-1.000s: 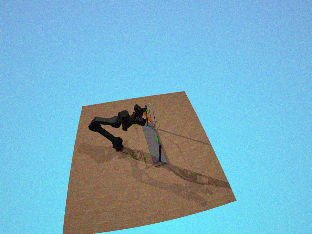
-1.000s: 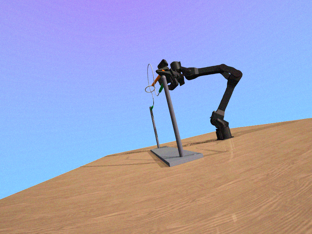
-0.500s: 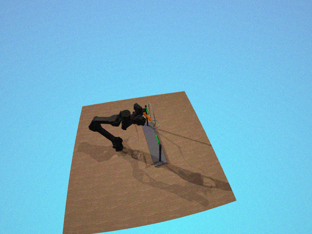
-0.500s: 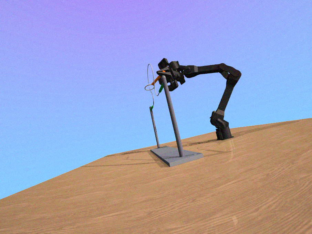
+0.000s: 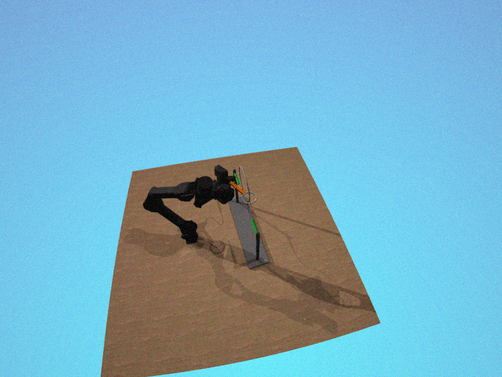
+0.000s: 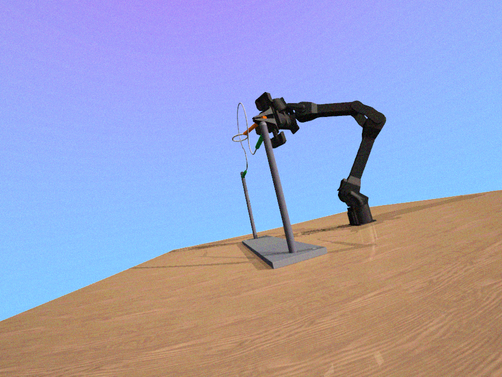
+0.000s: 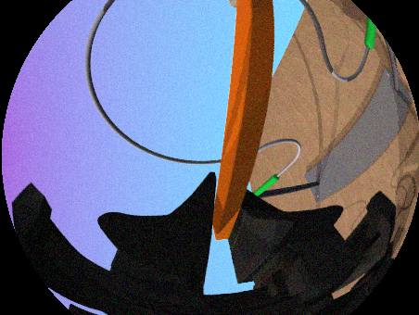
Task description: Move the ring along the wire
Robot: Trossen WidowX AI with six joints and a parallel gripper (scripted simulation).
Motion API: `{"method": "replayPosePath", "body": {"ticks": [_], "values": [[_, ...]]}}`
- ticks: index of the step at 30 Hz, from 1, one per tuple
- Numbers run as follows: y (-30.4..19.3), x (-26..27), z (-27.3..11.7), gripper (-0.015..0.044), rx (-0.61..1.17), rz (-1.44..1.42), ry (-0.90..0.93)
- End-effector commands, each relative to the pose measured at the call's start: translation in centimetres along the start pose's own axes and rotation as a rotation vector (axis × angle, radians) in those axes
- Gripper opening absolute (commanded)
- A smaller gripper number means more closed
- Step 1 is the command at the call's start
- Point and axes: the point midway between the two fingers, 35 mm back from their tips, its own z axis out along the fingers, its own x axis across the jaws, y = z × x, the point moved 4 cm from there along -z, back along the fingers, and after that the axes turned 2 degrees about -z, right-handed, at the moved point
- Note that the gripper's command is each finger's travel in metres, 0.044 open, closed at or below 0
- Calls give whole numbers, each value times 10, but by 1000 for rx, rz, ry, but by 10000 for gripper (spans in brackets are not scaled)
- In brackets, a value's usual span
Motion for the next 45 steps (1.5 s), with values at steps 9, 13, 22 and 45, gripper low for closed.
{"method": "replayPosePath", "body": {"ticks": [9,13,22,45], "values": [[1,-1,1,-150,-18,-130,-69],[1,-2,1,-150,-24,-173,-94],[1,-5,2,-150,-35,-270,-151],[2,-11,2,-150,-61,-481,-274]]}}
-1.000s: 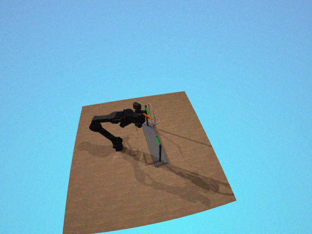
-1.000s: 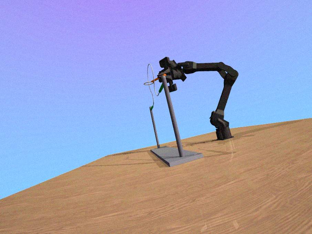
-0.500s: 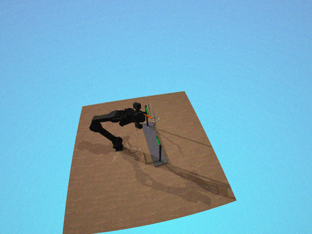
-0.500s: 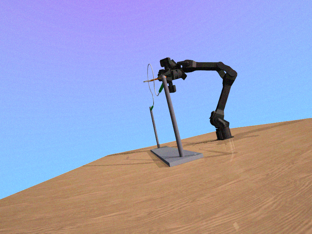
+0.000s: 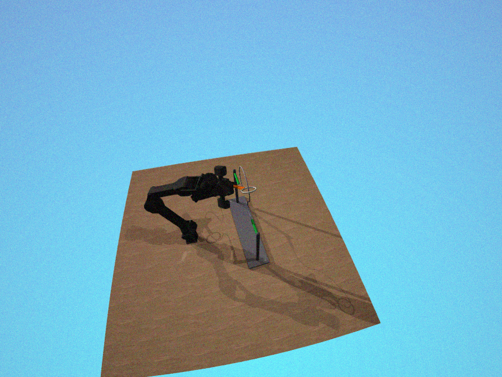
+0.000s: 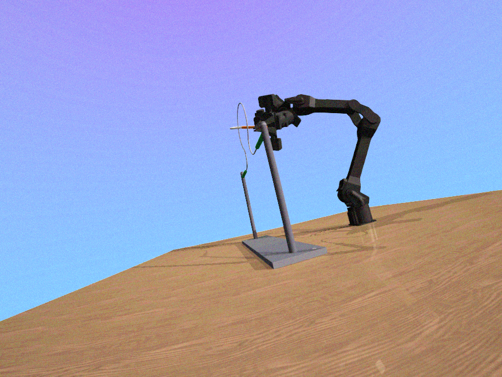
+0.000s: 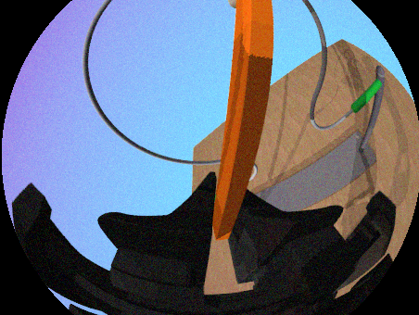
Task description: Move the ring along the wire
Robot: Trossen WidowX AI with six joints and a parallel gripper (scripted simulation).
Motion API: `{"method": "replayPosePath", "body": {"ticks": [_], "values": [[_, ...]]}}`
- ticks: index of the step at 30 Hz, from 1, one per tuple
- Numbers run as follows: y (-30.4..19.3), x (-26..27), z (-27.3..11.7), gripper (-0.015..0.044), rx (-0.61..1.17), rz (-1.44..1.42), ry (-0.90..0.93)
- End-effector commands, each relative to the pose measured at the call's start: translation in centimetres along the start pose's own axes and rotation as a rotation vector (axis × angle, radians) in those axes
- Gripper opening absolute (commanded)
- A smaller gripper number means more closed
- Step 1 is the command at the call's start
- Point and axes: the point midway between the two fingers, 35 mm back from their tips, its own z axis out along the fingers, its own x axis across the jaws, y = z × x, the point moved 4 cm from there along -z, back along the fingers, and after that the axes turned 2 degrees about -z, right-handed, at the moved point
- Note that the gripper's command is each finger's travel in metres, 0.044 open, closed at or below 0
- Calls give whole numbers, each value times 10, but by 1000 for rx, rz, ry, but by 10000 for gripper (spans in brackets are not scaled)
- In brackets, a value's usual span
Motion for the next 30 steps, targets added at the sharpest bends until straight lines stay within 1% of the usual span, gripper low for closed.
{"method": "replayPosePath", "body": {"ticks": [1,30], "values": [[2,2,-1,-150,-12,-43,-16],[2,-7,0,-150,-51,-343,-190]]}}
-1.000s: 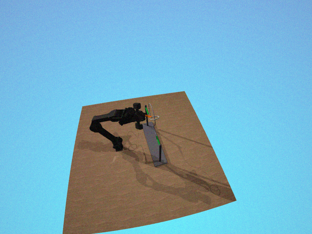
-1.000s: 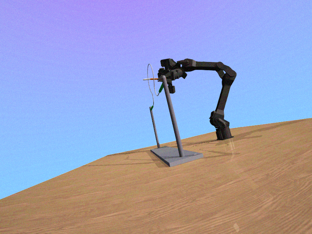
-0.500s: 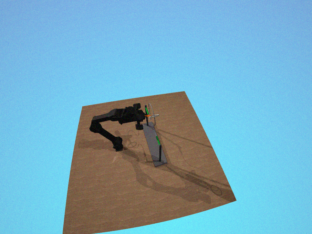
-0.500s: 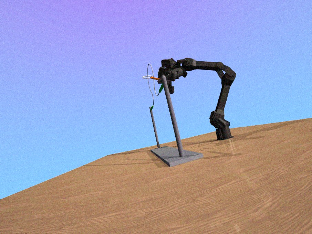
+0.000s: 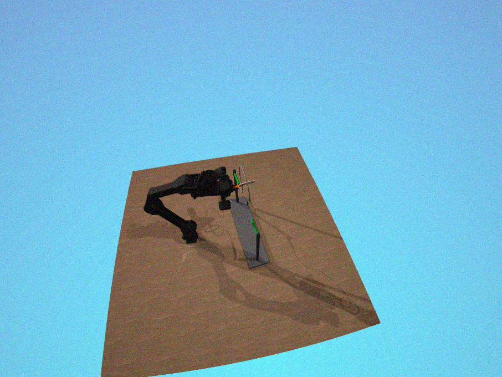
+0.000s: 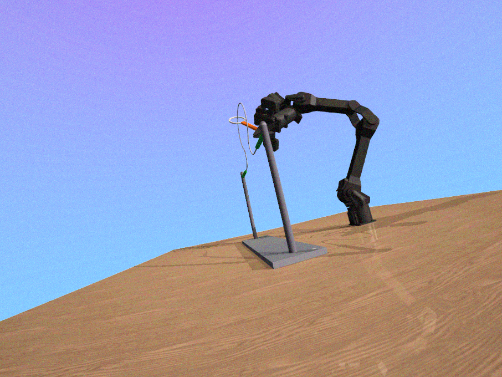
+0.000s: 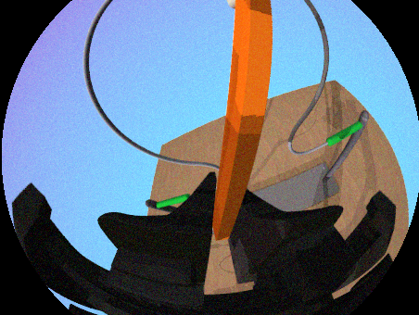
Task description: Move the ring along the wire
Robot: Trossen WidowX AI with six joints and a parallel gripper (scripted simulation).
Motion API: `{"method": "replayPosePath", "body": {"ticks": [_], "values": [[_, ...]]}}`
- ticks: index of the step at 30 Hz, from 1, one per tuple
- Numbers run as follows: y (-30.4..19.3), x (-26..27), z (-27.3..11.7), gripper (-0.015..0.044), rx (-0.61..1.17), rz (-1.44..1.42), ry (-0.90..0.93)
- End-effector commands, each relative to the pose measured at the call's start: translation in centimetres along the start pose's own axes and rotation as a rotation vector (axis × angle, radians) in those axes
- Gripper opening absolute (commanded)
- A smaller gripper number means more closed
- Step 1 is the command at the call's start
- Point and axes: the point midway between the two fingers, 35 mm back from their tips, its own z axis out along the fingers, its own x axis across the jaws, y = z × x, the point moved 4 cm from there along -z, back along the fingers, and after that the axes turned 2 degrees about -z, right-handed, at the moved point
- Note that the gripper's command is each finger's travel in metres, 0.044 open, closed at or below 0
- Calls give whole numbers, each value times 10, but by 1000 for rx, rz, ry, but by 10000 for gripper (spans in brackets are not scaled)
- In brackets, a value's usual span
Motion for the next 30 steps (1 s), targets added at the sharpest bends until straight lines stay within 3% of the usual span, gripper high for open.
{"method": "replayPosePath", "body": {"ticks": [1,30], "values": [[1,0,-2,-150,-14,-48,-22],[1,-9,-1,-150,-55,-361,-202]]}}
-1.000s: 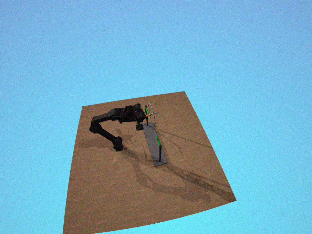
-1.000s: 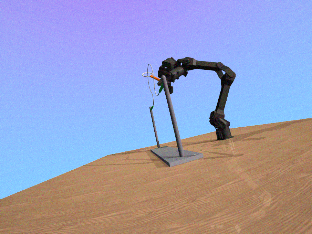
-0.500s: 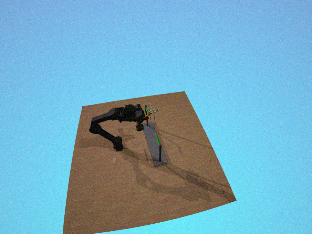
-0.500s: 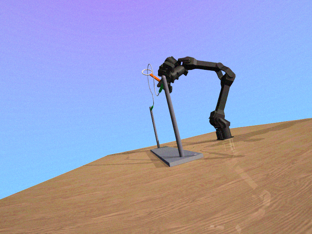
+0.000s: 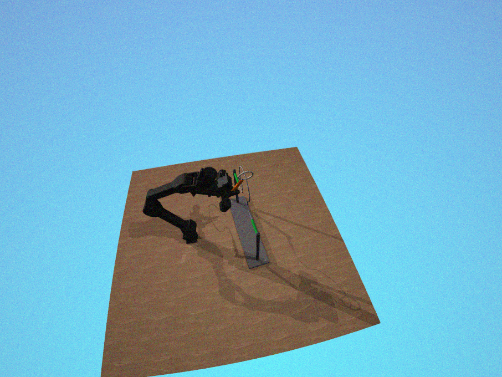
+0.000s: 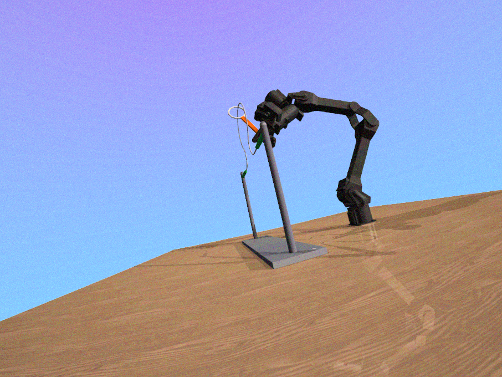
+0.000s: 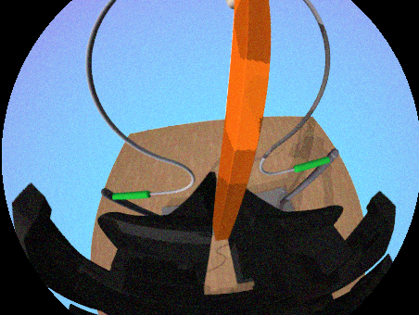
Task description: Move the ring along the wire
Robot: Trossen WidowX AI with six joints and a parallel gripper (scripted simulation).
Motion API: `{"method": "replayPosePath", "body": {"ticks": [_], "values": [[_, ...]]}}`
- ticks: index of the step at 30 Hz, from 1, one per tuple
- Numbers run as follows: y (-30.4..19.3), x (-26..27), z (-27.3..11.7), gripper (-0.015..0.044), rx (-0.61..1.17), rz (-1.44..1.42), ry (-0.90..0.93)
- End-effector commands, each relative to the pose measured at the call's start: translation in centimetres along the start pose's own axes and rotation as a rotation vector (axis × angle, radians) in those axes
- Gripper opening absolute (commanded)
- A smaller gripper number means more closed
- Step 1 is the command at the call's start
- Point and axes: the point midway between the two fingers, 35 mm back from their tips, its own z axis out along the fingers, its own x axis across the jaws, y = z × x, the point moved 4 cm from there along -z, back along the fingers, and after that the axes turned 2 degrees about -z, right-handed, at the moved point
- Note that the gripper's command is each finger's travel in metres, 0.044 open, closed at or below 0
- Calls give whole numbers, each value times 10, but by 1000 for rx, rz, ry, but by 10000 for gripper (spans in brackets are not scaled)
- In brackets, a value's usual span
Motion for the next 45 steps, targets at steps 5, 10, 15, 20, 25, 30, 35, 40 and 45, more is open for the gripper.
{"method": "replayPosePath", "body": {"ticks": [5,10,15,20,25,30,35,40,45], "values": [[-1,-2,-1,-150,-19,-88,-50],[-1,-4,-1,-150,-26,-143,-80],[-1,-6,-1,-150,-33,-197,-111],[-1,-7,-1,-150,-40,-251,-142],[-1,-9,-1,-150,-47,-306,-172],[-1,-11,-1,-150,-54,-360,-203],[0,-12,-1,-150,-61,-415,-233],[0,-14,-1,-150,-69,-469,-264],[1,-16,-1,-150,-76,-524,-294]]}}
